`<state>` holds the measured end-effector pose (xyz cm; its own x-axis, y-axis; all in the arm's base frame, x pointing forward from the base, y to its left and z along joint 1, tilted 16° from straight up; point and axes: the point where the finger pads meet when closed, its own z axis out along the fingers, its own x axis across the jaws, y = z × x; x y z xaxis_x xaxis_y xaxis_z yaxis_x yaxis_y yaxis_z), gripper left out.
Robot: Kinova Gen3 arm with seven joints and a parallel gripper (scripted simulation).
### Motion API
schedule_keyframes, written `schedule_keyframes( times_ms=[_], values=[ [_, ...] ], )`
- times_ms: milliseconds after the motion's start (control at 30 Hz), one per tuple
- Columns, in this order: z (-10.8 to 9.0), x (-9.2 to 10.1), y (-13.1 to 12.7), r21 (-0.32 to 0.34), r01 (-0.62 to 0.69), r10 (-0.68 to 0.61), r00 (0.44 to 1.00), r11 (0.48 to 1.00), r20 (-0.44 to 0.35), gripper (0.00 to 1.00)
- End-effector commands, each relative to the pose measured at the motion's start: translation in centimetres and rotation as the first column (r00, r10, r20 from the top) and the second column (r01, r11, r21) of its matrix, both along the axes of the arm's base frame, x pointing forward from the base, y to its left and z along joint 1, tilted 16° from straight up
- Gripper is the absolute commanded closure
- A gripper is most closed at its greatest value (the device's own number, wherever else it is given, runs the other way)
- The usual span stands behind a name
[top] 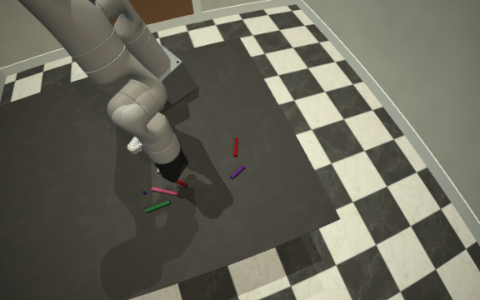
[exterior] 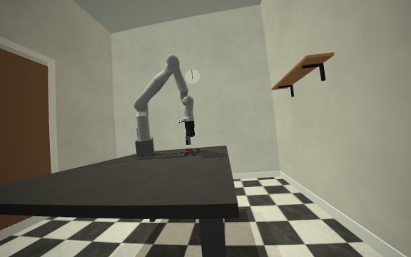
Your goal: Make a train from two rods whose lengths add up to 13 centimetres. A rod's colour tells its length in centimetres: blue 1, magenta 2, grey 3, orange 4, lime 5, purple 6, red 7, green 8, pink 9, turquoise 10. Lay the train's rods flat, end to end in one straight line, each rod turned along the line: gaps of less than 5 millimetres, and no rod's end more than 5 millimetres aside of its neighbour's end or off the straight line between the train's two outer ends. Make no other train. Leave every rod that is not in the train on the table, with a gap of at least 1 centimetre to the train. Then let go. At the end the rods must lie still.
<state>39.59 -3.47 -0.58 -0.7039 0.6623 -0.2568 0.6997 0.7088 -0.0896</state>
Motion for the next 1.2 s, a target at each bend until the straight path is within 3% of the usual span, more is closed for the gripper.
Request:
schedule_keyframes(
  times_ms=[0,1167],
  values=[
    [-0.2,0.0,-0.1,-0.001,0.000,0.000,1.000,1.000,-0.001,0.46],
    [-4.2,0.6,-1.1,-0.001,0.000,0.000,1.000,1.000,-0.001,0.46]
  ],
)
